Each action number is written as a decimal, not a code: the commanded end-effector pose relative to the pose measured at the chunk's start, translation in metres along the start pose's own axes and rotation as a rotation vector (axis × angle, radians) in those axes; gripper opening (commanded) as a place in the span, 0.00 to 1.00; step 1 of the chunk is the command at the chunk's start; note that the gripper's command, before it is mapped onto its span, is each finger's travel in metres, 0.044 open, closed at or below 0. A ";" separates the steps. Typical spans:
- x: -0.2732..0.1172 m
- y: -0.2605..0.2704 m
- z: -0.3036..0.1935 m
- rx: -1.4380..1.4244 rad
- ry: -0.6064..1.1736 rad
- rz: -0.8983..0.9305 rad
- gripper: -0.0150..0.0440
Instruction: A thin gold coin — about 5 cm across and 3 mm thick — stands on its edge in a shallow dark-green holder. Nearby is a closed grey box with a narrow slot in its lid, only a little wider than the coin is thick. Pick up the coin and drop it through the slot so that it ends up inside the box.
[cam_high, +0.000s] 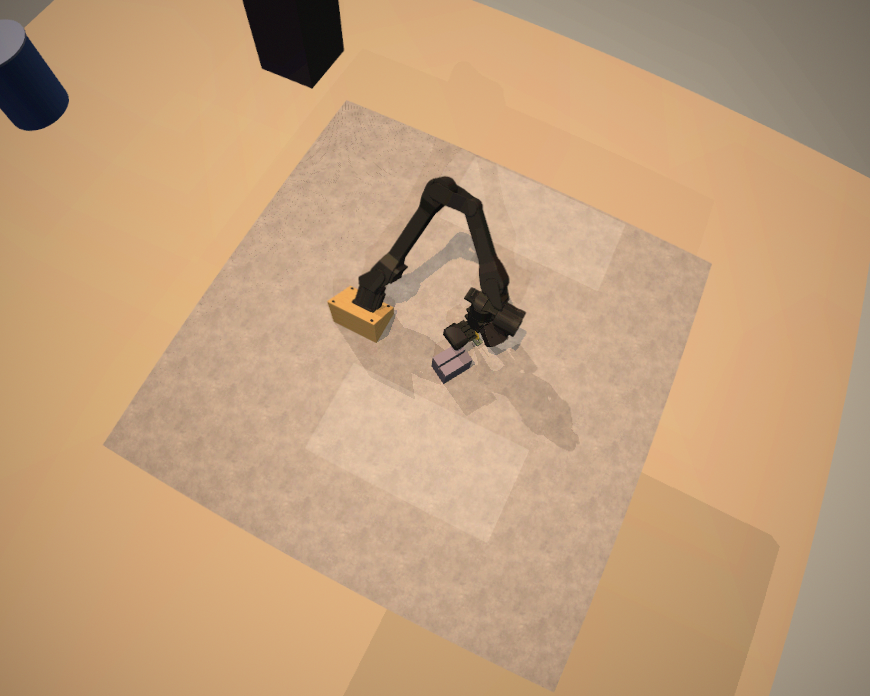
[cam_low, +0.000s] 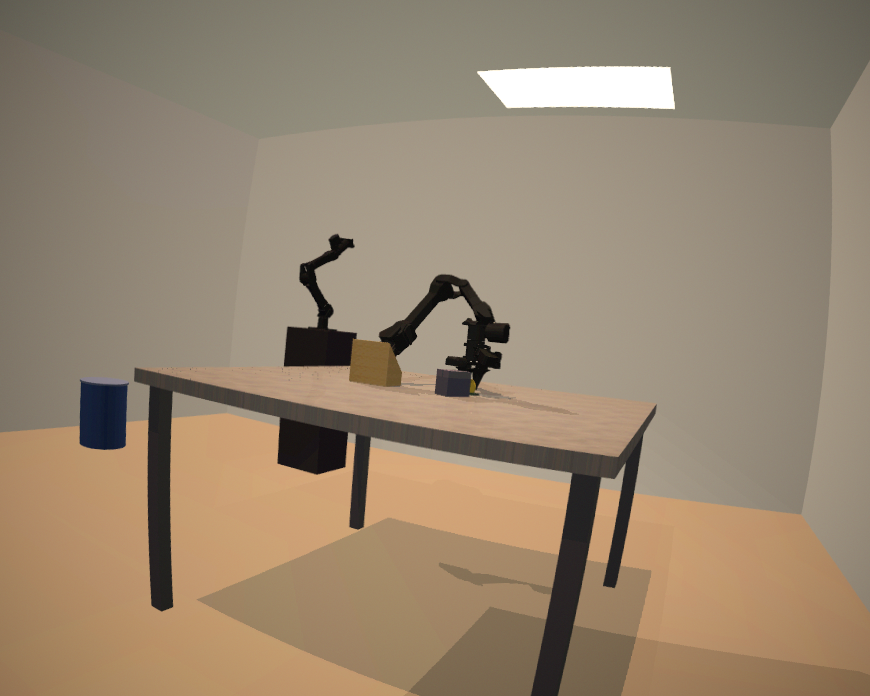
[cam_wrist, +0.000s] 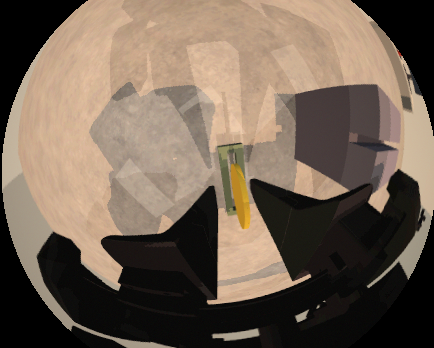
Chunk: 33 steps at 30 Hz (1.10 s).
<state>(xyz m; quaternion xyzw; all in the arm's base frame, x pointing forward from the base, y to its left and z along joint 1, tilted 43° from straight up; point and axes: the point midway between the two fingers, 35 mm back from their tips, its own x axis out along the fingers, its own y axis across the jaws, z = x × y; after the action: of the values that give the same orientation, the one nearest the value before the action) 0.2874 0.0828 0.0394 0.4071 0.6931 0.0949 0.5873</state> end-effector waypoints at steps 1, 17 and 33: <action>0.004 -0.002 -0.002 0.011 0.009 0.001 0.39; 0.000 -0.002 -0.001 0.011 0.008 0.000 0.25; -0.039 -0.002 0.004 0.012 0.005 -0.005 0.25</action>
<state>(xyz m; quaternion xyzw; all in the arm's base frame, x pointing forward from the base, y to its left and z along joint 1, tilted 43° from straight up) 0.2854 0.0606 0.0576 0.4108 0.7015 0.0893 0.5754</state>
